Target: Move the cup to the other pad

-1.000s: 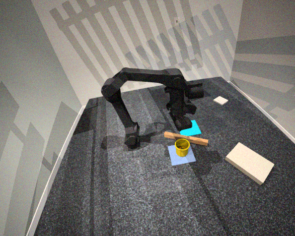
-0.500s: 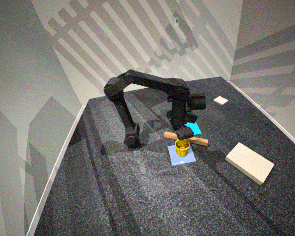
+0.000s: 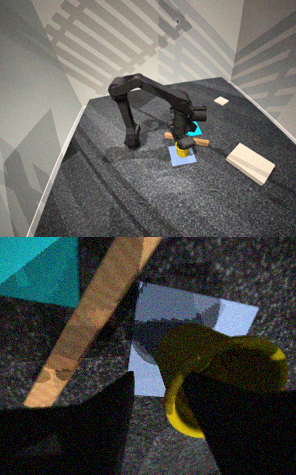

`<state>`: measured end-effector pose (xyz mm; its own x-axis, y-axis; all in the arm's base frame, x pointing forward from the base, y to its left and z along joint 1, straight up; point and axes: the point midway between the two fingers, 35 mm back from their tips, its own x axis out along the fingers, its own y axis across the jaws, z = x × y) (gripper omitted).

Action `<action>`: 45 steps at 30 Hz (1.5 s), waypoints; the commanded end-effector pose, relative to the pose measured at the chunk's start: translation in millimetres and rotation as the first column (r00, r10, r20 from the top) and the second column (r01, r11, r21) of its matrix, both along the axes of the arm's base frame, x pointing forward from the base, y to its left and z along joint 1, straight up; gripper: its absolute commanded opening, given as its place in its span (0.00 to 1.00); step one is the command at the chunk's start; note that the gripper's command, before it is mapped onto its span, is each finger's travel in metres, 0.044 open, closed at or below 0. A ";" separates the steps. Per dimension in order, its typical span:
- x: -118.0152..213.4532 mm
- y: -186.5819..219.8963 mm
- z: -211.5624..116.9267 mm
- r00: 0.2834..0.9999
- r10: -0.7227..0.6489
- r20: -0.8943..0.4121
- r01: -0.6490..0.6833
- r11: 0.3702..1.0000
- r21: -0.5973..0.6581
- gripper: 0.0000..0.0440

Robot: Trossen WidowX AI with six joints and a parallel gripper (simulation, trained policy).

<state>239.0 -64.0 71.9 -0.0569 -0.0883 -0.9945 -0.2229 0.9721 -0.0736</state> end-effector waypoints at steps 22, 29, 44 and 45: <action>17.7 -2.5 12.2 0.979 0.200 0.041 -0.201 0.980 0.008 0.05; 29.1 4.6 28.6 0.972 0.224 0.073 -0.225 0.974 0.002 0.07; 56.7 37.7 44.7 0.946 0.290 0.146 -0.291 0.957 -0.014 0.04; 58.4 40.6 44.6 0.944 0.295 0.151 -0.296 0.955 -0.015 0.04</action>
<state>292.5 -29.7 115.2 0.1048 -0.0762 -0.9916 -0.4831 0.8676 -0.1178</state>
